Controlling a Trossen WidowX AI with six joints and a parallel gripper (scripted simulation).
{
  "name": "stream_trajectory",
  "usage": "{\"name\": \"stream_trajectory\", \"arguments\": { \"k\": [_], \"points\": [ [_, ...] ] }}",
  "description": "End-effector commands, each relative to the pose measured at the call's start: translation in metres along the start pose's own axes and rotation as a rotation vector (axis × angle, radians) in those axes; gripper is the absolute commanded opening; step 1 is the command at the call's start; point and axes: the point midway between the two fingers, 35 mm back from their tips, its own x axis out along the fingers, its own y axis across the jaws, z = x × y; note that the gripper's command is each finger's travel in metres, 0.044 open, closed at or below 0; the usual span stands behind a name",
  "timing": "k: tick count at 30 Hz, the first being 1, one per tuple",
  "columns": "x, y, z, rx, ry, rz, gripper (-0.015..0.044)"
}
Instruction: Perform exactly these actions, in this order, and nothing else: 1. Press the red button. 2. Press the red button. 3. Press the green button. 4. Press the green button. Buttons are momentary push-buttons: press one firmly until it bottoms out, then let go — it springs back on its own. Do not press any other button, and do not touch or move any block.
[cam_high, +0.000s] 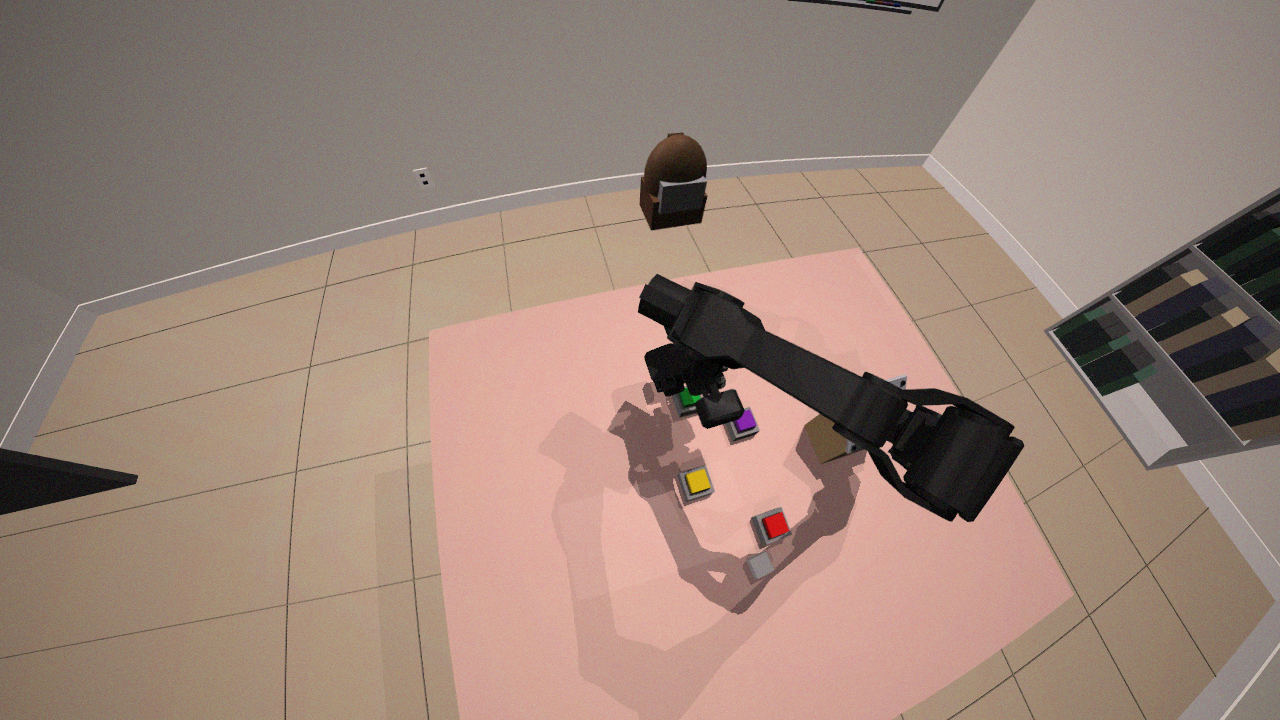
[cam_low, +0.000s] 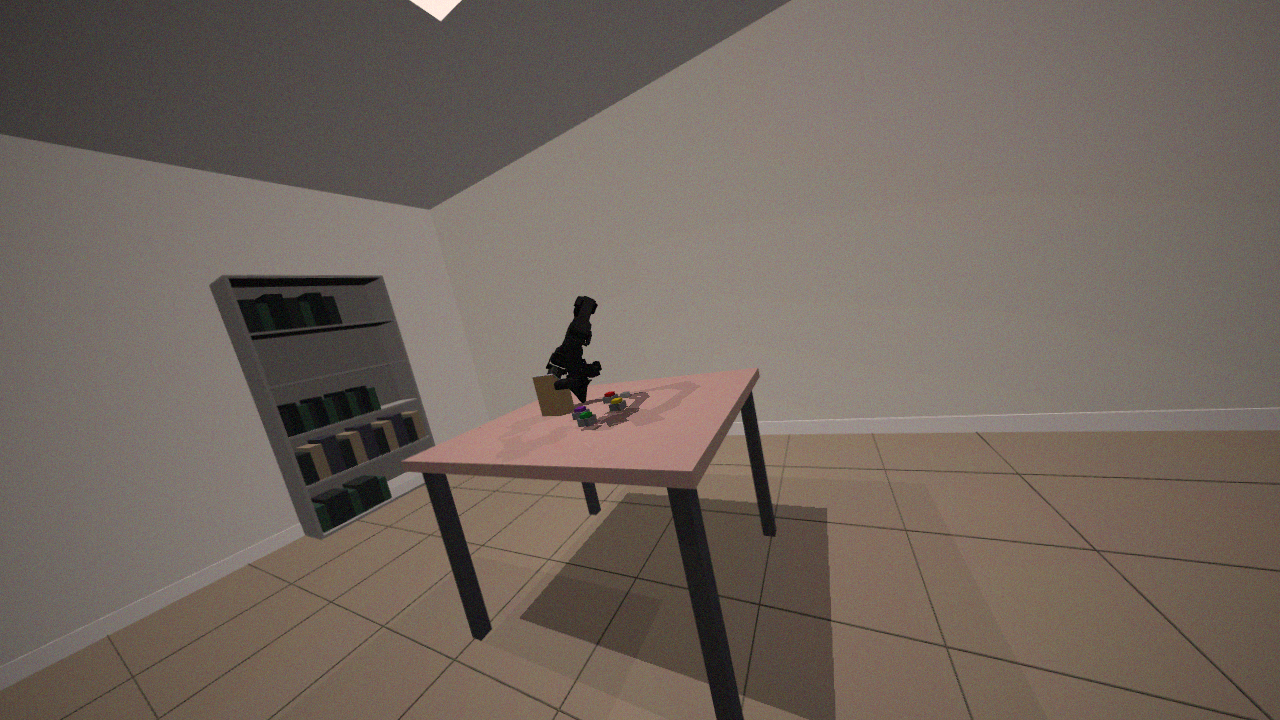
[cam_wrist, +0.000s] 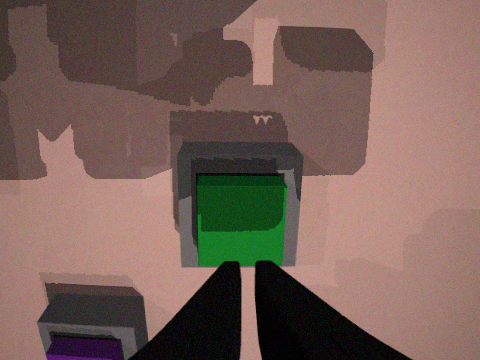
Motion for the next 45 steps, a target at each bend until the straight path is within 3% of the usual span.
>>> {"name": "stream_trajectory", "arguments": {
  "k": [1, 23, 45],
  "points": [
    [0.014, -0.001, -0.004, 0.016, 0.0, 0.01, 0.002],
    [0.047, 0.0, -0.004, 0.016, 0.0, 0.012, 0.002],
    [0.048, 0.0, -0.004, 0.016, 0.0, 0.012, 0.002]
  ]
}}
